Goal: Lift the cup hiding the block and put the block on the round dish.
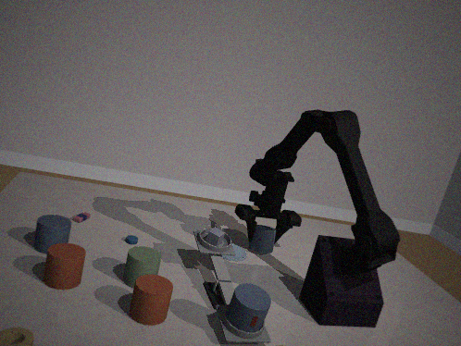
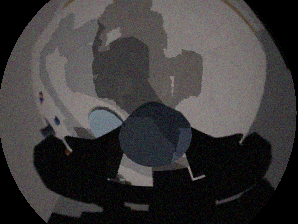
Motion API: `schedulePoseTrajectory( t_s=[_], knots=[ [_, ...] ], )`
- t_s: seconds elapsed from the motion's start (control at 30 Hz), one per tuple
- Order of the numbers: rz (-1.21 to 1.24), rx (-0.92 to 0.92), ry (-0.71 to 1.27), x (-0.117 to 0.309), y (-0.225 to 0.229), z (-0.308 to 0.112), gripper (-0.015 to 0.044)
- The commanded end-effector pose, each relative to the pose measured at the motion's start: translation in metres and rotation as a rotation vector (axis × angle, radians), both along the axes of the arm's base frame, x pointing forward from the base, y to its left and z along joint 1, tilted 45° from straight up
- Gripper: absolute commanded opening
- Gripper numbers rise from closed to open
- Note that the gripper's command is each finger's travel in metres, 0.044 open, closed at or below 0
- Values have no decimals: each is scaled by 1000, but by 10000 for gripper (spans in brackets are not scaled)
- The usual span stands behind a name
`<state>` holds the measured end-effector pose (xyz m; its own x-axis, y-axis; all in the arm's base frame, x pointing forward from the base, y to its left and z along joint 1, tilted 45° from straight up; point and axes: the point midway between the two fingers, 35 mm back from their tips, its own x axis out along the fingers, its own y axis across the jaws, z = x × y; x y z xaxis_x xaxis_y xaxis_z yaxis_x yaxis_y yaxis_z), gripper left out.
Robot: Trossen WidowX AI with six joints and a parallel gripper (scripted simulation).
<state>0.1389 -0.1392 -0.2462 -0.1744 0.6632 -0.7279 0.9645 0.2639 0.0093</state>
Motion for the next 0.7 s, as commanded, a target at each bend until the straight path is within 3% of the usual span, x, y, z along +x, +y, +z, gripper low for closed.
schedulePoseTrajectory(
  t_s=[0.0,0.33,0.43,0.6,0.67],
  knots=[
    [1,0,-1,0,0,0,184],
    [-1,0,-2,3,-8,8,440],
    [-5,-2,-4,10,-34,37,440],
    [-6,-2,-4,10,-36,39,440],
    [11,-10,-10,12,-37,41,387]
  ],
)
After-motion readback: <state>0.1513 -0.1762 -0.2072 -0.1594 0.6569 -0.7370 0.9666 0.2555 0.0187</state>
